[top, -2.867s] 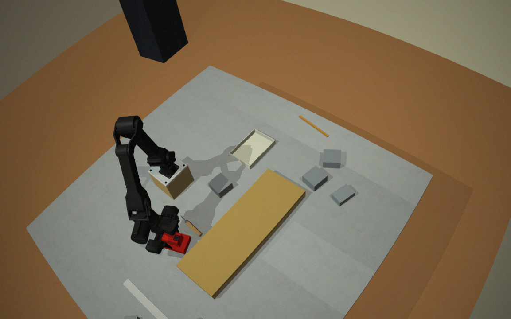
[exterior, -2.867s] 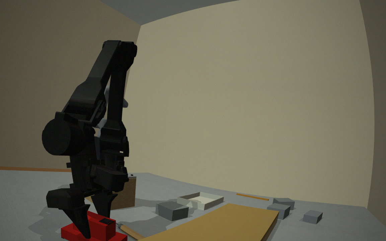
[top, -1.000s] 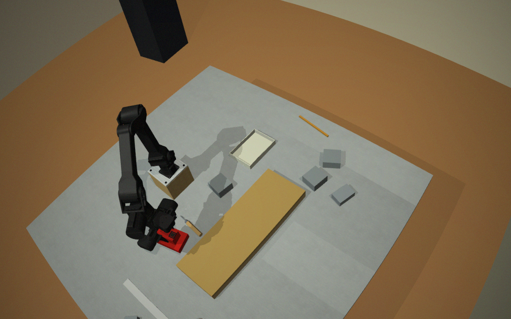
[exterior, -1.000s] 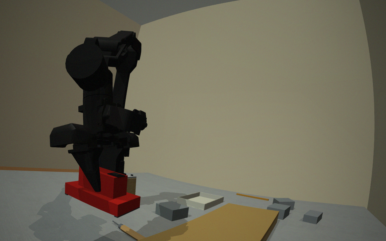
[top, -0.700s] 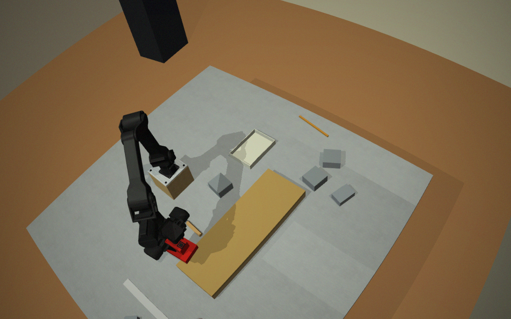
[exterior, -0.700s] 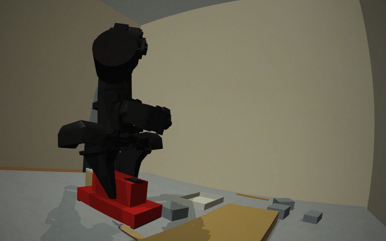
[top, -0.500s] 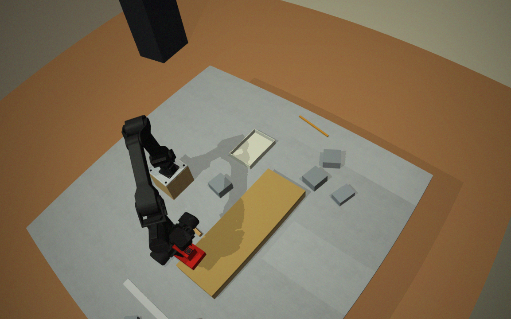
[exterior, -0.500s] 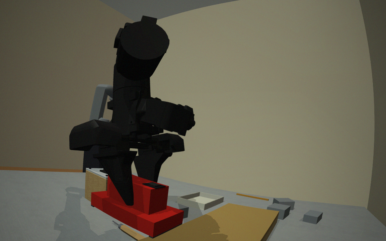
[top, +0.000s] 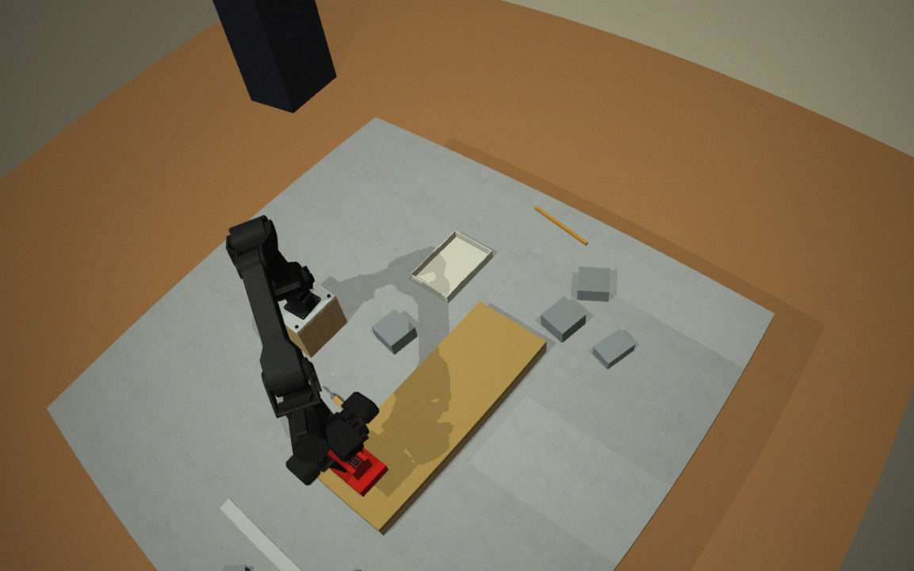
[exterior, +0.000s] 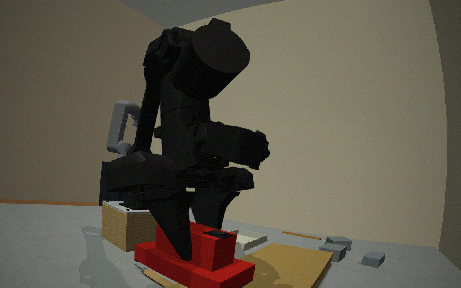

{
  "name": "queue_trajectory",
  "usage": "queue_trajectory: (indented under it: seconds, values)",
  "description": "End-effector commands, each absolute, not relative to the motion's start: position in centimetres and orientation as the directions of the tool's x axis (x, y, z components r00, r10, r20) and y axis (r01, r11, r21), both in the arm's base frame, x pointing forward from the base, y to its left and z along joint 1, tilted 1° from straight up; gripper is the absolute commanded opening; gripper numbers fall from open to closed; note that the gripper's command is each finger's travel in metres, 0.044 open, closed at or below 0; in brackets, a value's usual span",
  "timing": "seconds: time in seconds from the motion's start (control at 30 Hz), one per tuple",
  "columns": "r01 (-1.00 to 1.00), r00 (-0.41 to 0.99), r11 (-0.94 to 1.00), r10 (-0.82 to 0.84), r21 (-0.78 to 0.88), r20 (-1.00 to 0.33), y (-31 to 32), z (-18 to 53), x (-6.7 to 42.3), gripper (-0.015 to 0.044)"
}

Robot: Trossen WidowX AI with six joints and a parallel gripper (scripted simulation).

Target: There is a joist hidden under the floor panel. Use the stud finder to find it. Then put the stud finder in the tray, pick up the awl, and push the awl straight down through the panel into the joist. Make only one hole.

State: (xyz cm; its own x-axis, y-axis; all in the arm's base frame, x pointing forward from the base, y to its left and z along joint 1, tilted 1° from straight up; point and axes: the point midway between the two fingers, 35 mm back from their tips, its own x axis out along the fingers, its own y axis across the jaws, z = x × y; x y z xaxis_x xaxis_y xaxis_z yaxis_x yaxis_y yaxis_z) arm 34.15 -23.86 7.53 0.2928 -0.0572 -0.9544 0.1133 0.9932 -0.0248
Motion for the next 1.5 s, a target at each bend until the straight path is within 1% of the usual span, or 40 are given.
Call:
queue_trajectory:
  seconds: [0.0, 0.63, 1.2, 1.47]
  values:
    - [0.119, 0.292, 0.993, -0.060, -0.026, -0.954, -23.9, 6.8, 34.2, 0.0000]
    - [0.119, 0.292, 0.993, -0.060, -0.026, -0.954, -24.0, 2.5, 34.2, 0.0000]
    - [0.119, 0.292, 0.993, -0.060, -0.026, -0.955, -24.0, 0.6, 34.2, 0.0000]
    - [0.119, 0.292, 0.993, -0.058, -0.024, -0.955, -22.4, 0.5, 34.4, 0.0000]
